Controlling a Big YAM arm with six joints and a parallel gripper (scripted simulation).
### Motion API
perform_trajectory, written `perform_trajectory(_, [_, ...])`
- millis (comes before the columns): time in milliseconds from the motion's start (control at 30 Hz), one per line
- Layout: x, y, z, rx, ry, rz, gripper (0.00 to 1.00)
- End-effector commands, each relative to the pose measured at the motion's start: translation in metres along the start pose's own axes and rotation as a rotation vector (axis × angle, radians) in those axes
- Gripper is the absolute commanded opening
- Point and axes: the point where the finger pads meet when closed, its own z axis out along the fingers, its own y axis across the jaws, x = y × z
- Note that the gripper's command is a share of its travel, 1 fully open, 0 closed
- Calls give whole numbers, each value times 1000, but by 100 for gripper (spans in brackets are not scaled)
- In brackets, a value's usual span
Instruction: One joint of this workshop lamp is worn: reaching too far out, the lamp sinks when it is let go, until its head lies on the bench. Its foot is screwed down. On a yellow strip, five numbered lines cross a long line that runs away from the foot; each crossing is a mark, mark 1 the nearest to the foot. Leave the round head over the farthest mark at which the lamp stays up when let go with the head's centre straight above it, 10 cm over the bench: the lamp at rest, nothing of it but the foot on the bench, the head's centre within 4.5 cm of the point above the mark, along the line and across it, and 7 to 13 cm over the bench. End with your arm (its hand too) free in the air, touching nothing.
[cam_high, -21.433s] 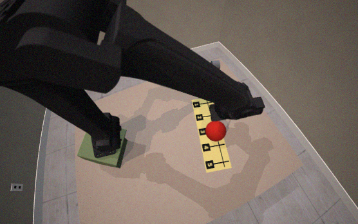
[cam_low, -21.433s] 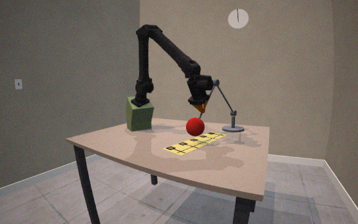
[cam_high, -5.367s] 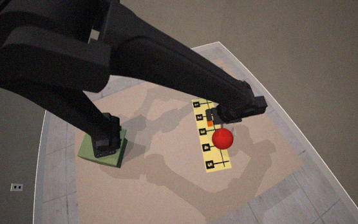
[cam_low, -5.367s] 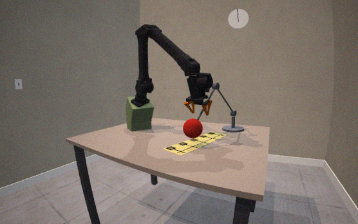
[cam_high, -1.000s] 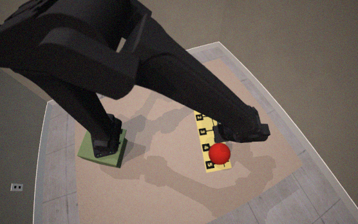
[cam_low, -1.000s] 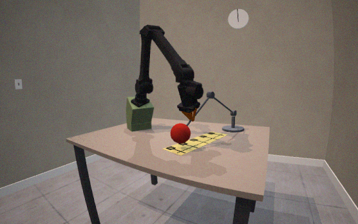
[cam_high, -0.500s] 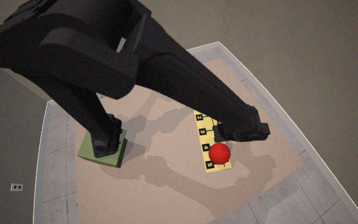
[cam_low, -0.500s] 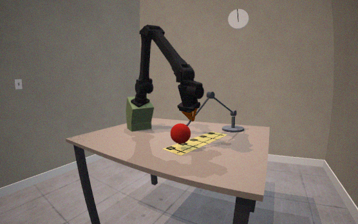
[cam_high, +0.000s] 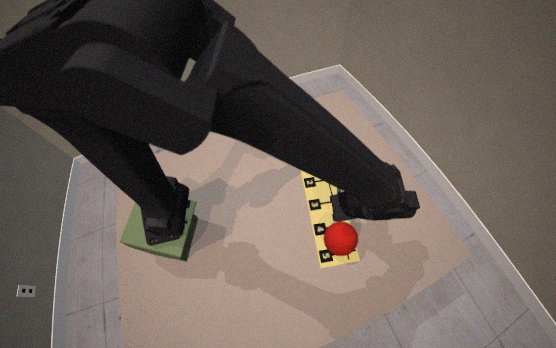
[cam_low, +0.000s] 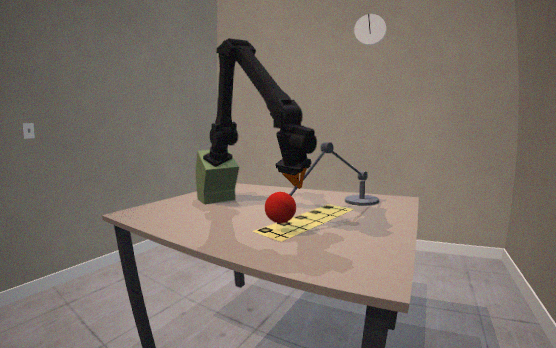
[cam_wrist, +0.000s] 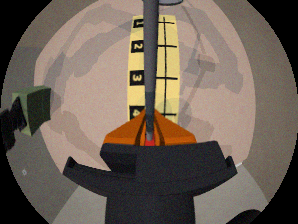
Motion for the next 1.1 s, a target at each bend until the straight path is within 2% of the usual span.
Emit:
perform_trajectory(0, [17,-35,-35,93,62,-12,0])
perform_trajectory(300, [17,-35,-35,93,62,-12,0])
perform_trajectory(733, [35,-58,-64,92,61,-12,0])
perform_trajectory(1067, [44,-62,-71,93,62,-12,0])
